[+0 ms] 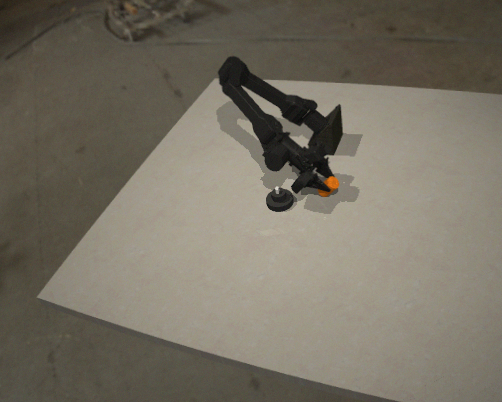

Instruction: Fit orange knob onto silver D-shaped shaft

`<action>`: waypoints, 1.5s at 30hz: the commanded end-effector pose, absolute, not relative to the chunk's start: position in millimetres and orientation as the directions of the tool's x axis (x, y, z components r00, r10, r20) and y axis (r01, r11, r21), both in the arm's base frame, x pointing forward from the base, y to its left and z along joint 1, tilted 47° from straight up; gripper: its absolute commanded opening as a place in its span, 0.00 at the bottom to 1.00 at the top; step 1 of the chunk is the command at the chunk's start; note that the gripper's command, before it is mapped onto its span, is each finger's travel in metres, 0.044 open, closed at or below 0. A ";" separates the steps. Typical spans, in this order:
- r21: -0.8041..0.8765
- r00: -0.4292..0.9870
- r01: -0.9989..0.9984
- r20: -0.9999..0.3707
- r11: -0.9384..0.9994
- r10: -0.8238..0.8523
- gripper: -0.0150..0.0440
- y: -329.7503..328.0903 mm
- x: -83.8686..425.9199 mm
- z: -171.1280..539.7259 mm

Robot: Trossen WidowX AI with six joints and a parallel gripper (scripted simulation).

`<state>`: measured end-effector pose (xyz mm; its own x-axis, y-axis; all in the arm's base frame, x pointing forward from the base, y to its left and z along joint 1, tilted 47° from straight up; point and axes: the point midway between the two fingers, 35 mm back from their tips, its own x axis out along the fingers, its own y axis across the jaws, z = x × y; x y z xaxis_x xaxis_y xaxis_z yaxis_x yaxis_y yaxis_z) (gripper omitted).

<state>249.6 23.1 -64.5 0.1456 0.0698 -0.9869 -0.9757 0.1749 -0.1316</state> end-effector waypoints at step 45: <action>-0.133 0.175 -0.977 -0.949 0.169 0.264 0.78 11.9 245.6 -56.4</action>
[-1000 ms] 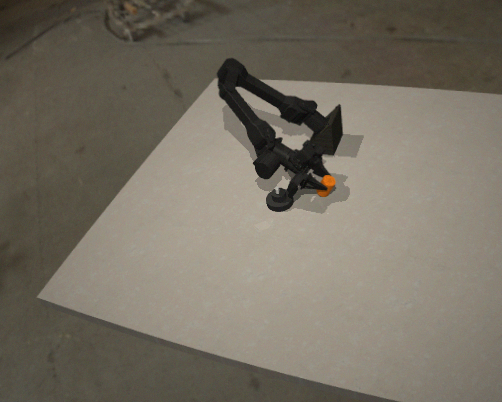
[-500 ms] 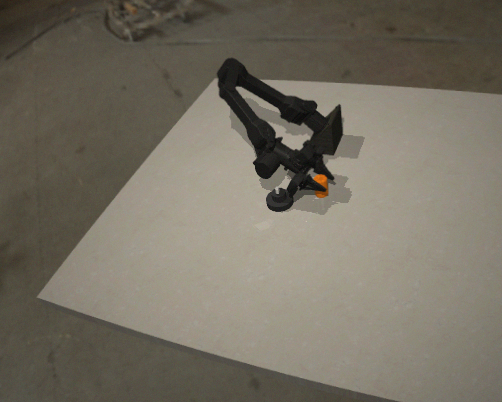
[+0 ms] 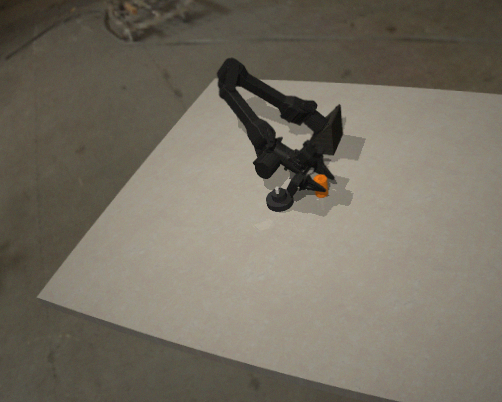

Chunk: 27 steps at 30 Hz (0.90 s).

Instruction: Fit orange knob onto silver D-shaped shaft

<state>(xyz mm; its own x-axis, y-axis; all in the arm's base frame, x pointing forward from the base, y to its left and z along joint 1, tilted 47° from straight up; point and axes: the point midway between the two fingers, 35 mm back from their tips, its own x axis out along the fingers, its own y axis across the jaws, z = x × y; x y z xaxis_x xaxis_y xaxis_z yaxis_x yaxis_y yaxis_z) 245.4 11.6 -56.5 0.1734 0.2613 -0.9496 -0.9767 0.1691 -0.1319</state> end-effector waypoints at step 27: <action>-0.005 0.022 -0.969 -0.998 0.247 0.064 1.00 73.8 242.3 -10.1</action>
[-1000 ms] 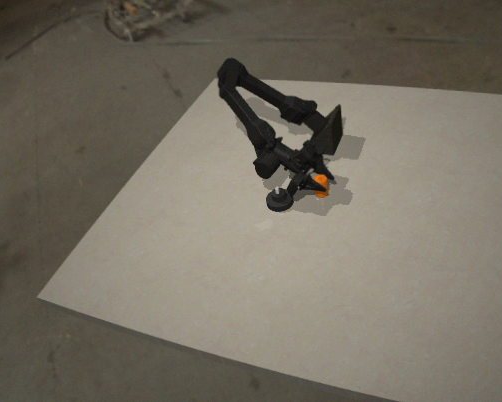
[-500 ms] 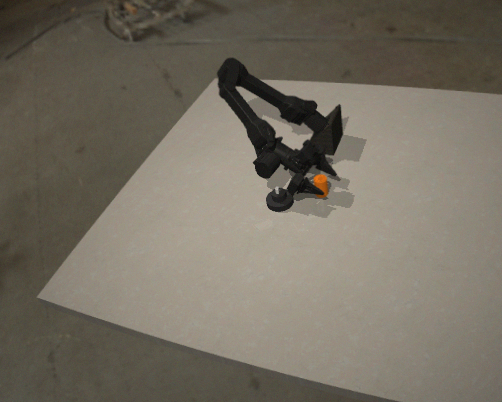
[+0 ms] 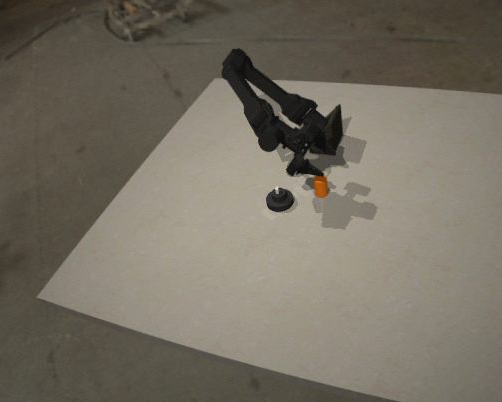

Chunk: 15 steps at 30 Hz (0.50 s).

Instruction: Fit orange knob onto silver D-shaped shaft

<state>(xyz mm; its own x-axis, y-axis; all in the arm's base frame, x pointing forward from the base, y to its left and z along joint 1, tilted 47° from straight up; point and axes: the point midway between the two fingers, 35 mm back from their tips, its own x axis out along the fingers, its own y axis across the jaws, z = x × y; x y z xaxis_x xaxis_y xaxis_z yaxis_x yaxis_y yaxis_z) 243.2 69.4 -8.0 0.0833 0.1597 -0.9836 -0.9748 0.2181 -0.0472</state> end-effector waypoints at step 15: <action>-0.136 -0.029 -0.976 -0.691 0.170 -0.722 1.00 86.8 249.2 12.3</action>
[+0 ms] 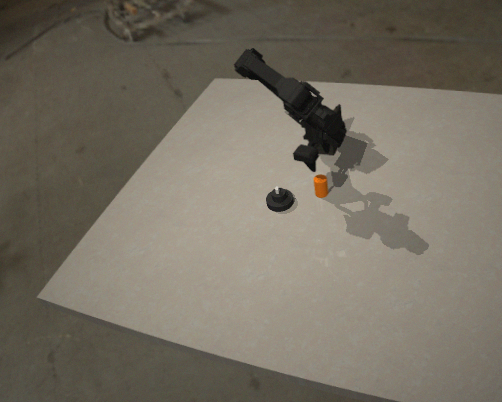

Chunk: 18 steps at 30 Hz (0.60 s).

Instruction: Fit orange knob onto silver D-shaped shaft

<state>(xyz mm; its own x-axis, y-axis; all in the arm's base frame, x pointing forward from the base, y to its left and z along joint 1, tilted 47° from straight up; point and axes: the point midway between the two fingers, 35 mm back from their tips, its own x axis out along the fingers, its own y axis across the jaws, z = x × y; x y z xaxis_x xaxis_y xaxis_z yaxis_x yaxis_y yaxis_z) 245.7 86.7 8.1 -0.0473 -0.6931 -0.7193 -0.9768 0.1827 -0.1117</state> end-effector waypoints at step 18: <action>-0.145 -0.029 -0.973 -0.690 0.177 -0.723 1.00 51.1 247.9 -21.1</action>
<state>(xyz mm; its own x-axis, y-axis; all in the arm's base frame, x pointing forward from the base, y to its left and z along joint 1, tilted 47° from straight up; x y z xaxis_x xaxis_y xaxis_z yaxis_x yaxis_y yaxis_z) 248.0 57.7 -15.7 -0.0316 -0.7205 -0.6927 -0.9724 0.1823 -0.1453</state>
